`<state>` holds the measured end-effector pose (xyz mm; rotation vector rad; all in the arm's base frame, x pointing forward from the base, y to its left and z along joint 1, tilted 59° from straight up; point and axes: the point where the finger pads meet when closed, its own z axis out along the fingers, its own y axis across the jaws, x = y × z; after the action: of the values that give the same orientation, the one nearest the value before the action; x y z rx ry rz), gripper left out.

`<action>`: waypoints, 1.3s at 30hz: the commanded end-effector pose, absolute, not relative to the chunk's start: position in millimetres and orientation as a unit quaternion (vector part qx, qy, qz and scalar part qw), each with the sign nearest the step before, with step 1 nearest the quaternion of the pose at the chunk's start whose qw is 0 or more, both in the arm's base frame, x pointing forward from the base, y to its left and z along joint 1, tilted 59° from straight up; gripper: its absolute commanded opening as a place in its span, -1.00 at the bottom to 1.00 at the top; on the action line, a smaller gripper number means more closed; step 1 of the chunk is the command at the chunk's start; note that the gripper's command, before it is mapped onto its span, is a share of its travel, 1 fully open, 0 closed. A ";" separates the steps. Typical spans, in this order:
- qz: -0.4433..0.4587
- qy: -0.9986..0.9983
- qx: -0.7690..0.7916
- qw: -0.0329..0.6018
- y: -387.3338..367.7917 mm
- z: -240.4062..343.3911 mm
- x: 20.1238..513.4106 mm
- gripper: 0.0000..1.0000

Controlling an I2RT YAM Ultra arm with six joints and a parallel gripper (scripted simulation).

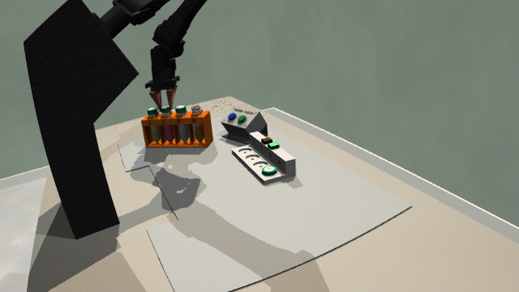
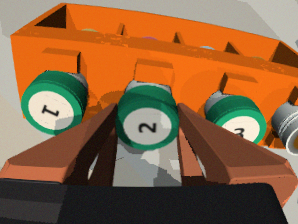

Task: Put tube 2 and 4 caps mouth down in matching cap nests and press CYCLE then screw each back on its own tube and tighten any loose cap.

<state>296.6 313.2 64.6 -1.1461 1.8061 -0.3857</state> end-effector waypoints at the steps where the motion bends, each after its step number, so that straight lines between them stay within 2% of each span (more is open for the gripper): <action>1: -0.152 0.734 -0.468 0.468 316.0 66.5 295.1 -1.00; 10: -0.152 0.734 -0.468 0.468 316.0 66.5 295.1 -1.00; 35: 0.034 0.856 -0.159 0.491 316.1 66.2 295.7 -1.00; 39: 0.039 0.857 -0.151 0.490 316.1 66.2 295.7 -1.00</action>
<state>297.1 313.1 64.6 -0.4288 2.0702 0.0417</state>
